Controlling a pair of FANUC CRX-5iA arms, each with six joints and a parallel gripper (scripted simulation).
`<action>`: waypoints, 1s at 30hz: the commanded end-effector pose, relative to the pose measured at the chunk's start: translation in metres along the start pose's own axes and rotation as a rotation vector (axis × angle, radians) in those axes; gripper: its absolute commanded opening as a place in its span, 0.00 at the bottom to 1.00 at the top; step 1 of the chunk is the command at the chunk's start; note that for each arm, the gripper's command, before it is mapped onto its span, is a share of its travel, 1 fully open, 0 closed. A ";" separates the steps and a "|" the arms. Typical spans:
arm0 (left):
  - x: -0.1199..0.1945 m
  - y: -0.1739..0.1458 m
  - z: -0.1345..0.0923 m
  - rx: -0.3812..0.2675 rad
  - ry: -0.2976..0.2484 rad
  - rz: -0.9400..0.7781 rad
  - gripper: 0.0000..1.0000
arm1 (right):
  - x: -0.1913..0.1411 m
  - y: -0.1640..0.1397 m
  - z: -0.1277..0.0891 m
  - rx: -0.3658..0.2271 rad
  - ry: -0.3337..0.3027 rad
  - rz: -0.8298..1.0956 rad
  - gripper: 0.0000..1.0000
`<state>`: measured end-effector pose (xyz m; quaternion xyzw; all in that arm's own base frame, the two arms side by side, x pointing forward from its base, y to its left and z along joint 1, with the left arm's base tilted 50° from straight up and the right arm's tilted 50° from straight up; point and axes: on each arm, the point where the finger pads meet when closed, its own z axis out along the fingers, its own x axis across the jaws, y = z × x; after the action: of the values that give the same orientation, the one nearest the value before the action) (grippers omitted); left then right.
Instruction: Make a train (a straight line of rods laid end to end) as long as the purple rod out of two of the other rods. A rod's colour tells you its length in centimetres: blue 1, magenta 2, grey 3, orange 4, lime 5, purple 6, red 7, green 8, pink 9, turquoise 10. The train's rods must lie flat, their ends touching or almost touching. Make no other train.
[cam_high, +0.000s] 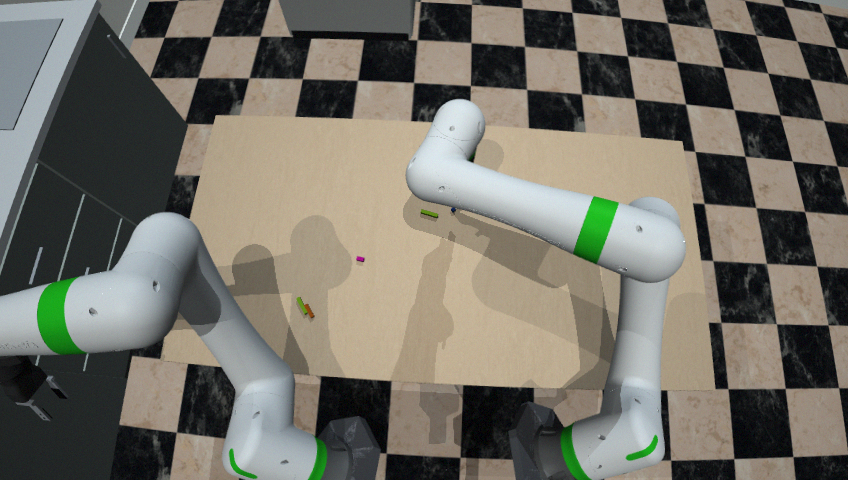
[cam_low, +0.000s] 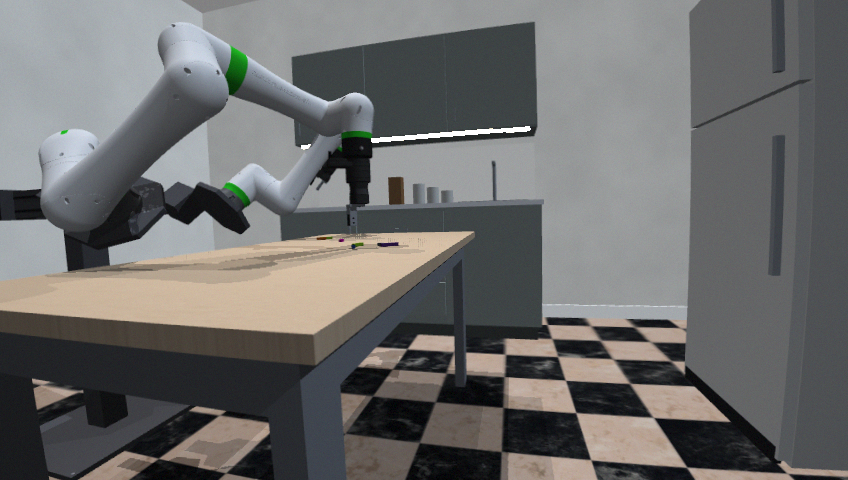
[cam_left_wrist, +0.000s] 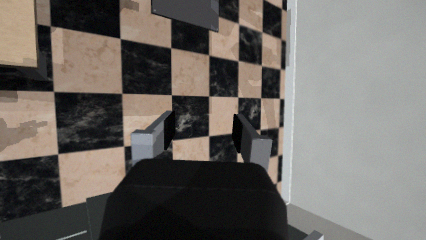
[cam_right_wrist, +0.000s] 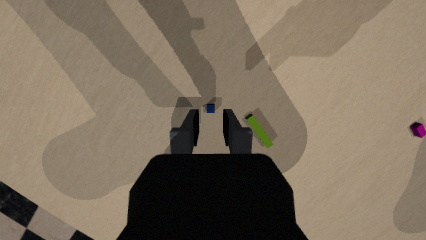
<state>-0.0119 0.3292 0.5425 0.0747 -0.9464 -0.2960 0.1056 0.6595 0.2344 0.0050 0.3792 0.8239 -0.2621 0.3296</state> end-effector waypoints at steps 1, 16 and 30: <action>0.000 0.000 -0.001 -0.001 0.000 0.000 1.00 | 0.000 0.001 -0.001 -0.002 -0.001 0.000 0.54; 0.000 0.000 -0.001 -0.001 0.000 0.000 1.00 | 0.000 0.001 0.011 -0.002 0.000 0.000 0.54; 0.000 0.000 -0.001 -0.001 0.000 0.000 1.00 | 0.000 0.001 0.030 -0.002 0.000 0.000 0.54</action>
<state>-0.0119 0.3292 0.5425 0.0747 -0.9464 -0.2960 0.1056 0.6692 0.2157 -0.0127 0.3792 0.8240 -0.2622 0.3296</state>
